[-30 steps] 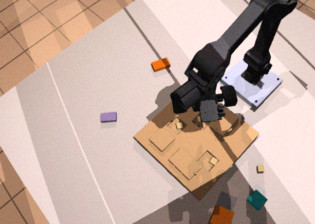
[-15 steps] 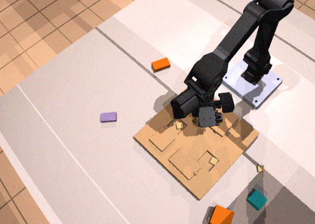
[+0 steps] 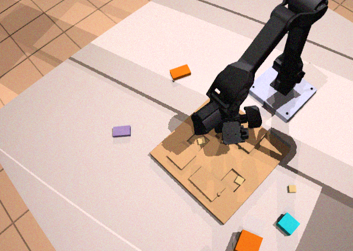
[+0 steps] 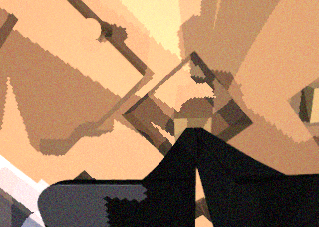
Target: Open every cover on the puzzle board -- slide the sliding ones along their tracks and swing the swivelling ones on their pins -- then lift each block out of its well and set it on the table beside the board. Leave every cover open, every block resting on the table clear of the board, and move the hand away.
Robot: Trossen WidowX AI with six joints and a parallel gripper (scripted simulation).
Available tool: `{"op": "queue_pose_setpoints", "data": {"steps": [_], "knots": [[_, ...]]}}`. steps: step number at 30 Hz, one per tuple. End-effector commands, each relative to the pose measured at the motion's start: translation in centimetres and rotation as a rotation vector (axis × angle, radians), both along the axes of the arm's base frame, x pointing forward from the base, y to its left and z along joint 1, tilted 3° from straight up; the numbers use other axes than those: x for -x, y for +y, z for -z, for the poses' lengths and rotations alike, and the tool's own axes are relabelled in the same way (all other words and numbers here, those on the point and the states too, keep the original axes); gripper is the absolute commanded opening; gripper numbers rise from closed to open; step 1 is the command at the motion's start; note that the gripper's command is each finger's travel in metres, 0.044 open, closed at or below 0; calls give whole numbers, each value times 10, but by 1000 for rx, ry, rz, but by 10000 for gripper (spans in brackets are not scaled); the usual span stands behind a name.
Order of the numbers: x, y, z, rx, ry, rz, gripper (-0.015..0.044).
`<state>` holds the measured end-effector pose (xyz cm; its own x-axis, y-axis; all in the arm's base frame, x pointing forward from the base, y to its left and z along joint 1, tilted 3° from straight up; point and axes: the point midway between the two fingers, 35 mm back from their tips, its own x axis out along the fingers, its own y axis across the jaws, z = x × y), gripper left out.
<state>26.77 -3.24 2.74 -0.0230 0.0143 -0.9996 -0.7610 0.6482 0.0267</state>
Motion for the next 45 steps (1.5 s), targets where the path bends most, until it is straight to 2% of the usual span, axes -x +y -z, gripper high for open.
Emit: {"op": "queue_pose_setpoints", "data": {"steps": [1, 15, 35, 40, 45], "knots": [[0, 0, 2, 2, 4, -1, 0], [-5, 14, 6, 0, 4, 0, 0], [-3, 8, -9, 1, 4, -2, 0], [-4, 9, -20, 1, 11, -1, 131], [-5, 8, -47, 1, 6, -1, 144]]}}
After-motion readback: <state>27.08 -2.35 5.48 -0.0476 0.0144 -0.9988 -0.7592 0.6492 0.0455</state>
